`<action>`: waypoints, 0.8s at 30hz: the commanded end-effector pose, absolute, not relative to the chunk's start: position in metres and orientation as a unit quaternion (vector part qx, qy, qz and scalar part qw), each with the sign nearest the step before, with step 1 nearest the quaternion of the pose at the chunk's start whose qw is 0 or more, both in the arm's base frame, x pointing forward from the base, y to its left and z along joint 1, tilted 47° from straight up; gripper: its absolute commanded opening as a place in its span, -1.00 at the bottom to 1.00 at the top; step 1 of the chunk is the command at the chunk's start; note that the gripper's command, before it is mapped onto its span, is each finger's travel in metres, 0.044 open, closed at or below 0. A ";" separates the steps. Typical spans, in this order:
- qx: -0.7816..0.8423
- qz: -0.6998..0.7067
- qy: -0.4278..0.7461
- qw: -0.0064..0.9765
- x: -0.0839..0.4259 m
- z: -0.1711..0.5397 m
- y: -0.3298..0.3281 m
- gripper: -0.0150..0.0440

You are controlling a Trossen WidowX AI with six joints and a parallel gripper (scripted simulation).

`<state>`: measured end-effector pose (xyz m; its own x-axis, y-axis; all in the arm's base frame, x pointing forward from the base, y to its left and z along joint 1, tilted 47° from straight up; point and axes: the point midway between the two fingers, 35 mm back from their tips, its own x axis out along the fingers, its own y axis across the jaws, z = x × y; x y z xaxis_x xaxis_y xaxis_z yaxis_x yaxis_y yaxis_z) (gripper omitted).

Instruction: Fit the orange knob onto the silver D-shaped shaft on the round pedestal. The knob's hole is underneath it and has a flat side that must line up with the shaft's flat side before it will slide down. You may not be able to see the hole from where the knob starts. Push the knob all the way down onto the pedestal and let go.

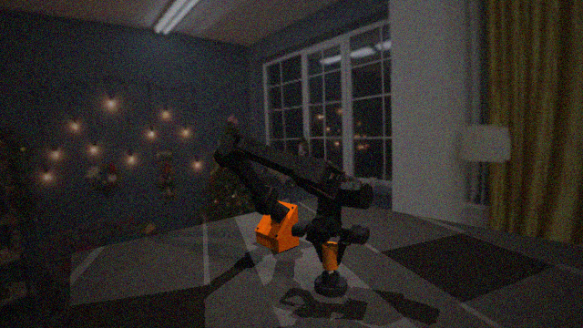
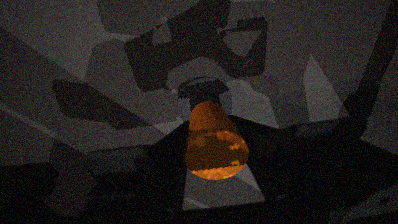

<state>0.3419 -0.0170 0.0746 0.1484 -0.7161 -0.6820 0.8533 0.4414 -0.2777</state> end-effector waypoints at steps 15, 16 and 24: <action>0.080 -0.518 0.396 0.754 0.342 0.074 -0.018 -0.49; 0.080 -0.518 0.396 0.754 0.342 0.074 -0.018 -0.49; 0.107 -0.531 0.378 0.751 0.342 0.074 -0.018 -0.49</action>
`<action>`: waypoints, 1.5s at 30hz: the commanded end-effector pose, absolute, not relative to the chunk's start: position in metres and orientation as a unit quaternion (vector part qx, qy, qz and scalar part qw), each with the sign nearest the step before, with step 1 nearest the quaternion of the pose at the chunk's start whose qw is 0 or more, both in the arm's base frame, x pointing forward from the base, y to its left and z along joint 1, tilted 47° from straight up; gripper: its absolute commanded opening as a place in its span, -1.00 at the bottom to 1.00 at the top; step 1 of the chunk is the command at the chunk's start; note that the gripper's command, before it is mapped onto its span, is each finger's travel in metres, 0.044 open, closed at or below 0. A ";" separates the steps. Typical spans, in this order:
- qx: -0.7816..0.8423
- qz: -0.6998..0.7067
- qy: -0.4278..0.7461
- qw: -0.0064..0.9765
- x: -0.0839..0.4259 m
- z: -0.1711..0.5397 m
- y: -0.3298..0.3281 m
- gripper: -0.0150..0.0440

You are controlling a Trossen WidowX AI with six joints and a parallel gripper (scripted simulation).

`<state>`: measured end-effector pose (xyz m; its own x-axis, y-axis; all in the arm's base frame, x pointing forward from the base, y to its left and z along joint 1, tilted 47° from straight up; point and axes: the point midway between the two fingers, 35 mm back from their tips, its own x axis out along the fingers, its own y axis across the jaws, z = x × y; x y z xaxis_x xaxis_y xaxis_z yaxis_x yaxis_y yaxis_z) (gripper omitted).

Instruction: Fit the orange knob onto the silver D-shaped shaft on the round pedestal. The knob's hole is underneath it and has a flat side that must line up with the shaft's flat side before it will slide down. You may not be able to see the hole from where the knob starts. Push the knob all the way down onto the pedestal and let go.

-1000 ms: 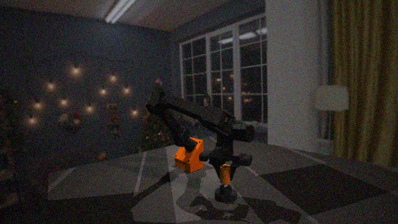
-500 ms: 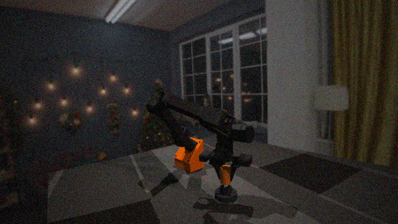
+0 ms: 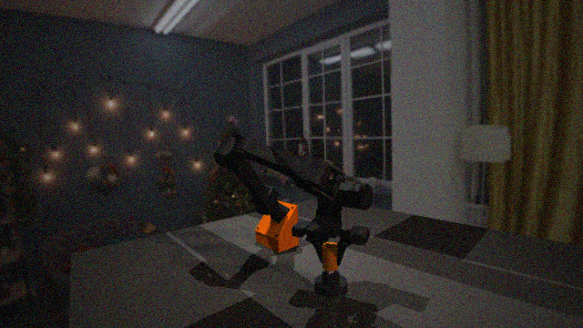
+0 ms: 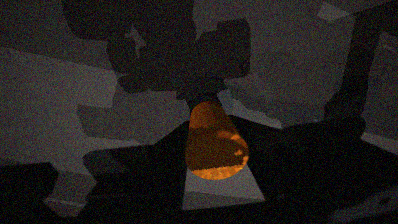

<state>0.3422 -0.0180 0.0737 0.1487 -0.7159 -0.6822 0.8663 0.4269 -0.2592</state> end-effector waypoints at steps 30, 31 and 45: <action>0.078 -0.517 0.398 0.754 0.341 0.073 -0.020 -0.49; 0.081 -0.518 0.396 0.754 0.341 0.073 -0.020 -0.49; 0.096 -0.526 0.385 0.752 0.341 0.072 -0.020 -0.49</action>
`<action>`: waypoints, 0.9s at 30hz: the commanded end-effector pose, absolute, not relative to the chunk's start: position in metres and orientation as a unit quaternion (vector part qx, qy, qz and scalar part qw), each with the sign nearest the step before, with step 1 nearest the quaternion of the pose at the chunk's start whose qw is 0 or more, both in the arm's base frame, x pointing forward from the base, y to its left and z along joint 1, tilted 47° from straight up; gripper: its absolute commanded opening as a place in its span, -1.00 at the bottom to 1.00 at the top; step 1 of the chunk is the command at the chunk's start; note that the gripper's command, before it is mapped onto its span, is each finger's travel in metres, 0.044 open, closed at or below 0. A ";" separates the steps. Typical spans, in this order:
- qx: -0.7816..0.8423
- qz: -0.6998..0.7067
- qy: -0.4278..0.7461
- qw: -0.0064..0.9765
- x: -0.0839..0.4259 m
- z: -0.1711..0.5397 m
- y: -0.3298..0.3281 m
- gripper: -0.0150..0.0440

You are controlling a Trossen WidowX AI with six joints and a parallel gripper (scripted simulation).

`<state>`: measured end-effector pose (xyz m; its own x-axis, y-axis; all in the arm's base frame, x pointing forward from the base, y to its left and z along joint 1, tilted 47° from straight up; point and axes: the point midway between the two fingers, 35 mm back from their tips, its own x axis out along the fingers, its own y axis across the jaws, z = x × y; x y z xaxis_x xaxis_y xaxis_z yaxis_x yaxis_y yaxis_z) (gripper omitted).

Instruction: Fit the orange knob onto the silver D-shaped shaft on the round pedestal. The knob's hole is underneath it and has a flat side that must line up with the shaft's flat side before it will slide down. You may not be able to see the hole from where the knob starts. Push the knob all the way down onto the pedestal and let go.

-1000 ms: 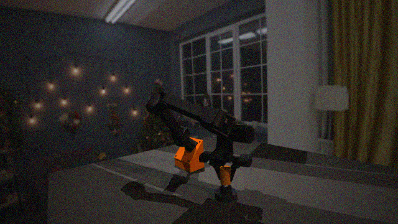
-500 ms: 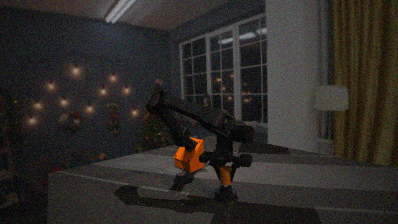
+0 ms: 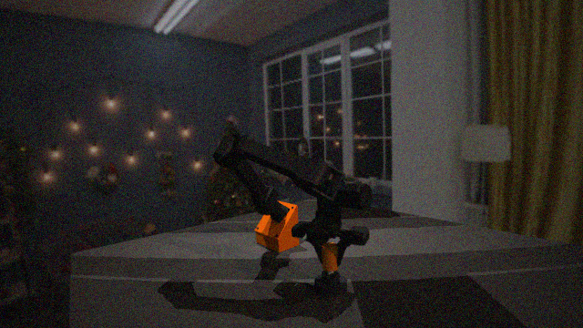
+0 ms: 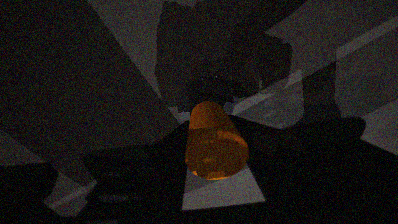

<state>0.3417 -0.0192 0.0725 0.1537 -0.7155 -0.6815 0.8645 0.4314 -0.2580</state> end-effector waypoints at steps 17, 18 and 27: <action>0.057 -0.505 0.412 0.756 0.342 0.065 -0.026 -0.49; 0.059 -0.507 0.410 0.756 0.342 0.065 -0.026 -0.49; 0.083 -0.519 0.394 0.754 0.340 0.067 -0.024 -0.49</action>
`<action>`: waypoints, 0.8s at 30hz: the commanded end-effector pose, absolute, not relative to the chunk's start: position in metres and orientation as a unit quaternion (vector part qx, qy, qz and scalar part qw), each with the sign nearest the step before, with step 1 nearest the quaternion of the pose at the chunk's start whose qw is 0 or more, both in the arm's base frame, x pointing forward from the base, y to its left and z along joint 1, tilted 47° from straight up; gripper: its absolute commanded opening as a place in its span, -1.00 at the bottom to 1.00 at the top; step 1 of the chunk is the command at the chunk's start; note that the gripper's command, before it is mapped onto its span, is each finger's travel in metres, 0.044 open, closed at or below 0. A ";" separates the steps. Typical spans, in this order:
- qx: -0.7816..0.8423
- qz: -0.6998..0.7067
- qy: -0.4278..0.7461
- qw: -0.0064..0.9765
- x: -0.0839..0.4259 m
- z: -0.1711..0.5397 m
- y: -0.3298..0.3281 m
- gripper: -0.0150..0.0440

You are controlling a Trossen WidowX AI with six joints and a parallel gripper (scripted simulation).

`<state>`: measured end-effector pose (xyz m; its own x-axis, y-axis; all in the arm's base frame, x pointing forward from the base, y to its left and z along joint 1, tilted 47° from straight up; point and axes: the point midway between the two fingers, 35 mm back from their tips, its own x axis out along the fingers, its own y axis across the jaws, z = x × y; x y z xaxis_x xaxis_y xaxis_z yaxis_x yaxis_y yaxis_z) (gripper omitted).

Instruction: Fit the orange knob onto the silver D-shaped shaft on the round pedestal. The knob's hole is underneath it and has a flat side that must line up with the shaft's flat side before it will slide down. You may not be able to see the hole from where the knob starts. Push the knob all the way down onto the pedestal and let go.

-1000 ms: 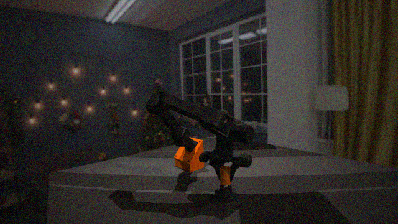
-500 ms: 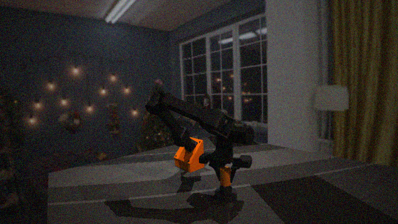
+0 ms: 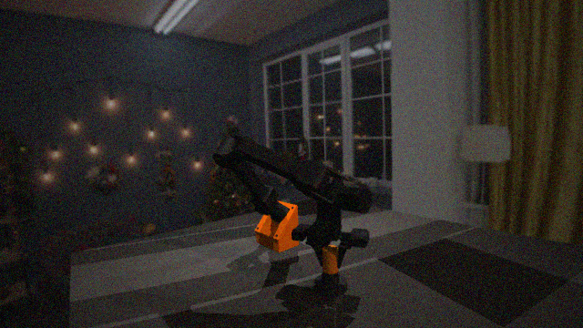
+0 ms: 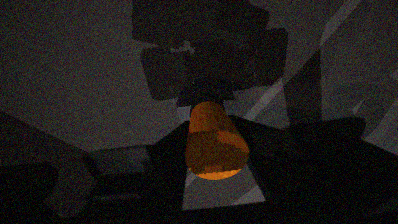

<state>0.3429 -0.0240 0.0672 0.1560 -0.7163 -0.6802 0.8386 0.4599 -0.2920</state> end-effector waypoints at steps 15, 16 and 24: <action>0.088 -0.522 0.390 0.753 0.341 0.068 -0.025 -0.49; 0.087 -0.521 0.391 0.753 0.341 0.068 -0.025 -0.49; 0.071 -0.513 0.403 0.755 0.342 0.068 -0.026 -0.49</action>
<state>0.3431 -0.0246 0.0679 0.1561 -0.7151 -0.6813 0.8427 0.4563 -0.2858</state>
